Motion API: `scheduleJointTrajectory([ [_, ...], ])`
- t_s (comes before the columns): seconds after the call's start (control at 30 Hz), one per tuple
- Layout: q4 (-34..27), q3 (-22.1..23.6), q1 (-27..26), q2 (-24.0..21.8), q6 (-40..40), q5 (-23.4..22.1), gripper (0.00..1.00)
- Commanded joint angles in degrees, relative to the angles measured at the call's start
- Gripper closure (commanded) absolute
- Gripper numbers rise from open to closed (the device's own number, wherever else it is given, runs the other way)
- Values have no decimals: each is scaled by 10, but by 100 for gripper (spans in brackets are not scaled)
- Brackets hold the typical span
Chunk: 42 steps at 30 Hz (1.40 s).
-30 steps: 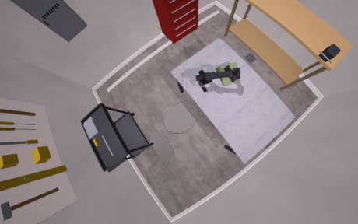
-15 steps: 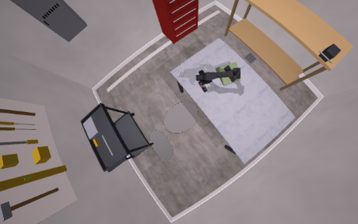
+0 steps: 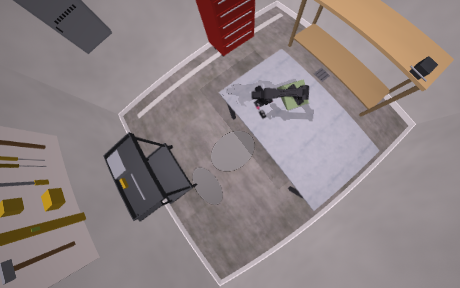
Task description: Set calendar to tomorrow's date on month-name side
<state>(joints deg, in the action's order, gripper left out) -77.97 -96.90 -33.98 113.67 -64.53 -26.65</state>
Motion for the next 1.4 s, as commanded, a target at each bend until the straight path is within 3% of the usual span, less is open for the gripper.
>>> scheduleJointTrajectory([
  [0.0,-40,-8,-6,-3,11,4,0],
  [0.27,-76,-44,-15,3,22,5,0],
  [1.37,-76,-45,-16,3,22,5,0],
])
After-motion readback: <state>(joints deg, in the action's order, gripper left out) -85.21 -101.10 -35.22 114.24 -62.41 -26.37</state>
